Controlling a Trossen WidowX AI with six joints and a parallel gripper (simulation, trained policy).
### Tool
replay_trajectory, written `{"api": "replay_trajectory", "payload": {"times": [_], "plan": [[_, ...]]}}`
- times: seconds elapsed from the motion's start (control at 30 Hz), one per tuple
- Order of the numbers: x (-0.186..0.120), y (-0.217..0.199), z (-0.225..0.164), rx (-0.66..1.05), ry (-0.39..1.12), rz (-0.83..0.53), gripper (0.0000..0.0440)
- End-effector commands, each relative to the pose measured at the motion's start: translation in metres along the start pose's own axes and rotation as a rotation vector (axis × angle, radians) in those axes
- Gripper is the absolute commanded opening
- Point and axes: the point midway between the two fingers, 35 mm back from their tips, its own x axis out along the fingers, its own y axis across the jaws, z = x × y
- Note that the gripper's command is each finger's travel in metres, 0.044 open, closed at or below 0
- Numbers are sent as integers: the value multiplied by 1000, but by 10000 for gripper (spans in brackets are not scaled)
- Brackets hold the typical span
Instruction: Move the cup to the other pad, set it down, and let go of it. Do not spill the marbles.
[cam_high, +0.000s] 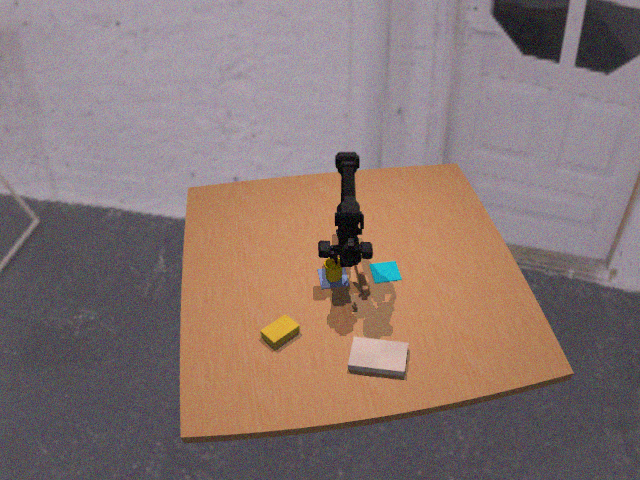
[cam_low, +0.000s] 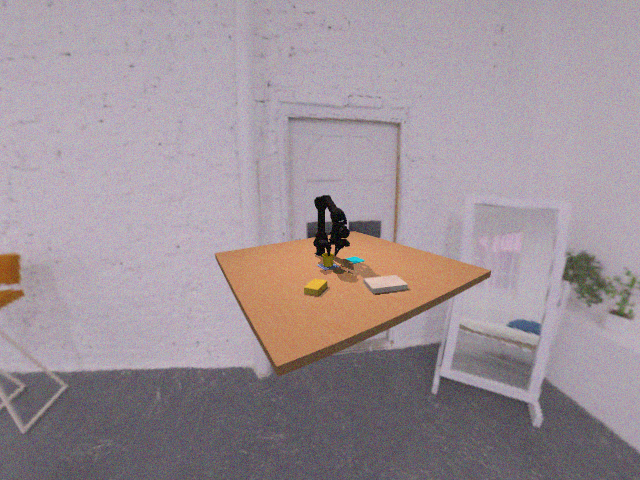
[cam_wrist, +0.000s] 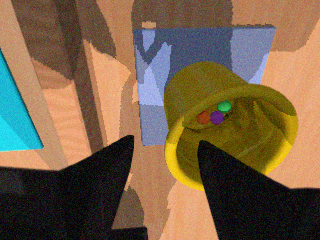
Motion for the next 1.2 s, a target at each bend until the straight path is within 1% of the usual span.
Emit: {"api": "replay_trajectory", "payload": {"times": [0.0,0.2,0.23,0.43,0.47,0.5,0.8,1.17], "plan": [[14,-2,-2,-35,24,-1,197],[31,-1,-2,-112,36,14,195],[33,-1,-2,-126,36,15,177],[39,-3,-4,-213,40,15,32],[39,-4,-4,-226,40,15,12],[39,-4,-4,-238,39,16,2],[22,-4,-5,-312,5,28,21],[-10,5,-3,-364,-53,28,22]]}}
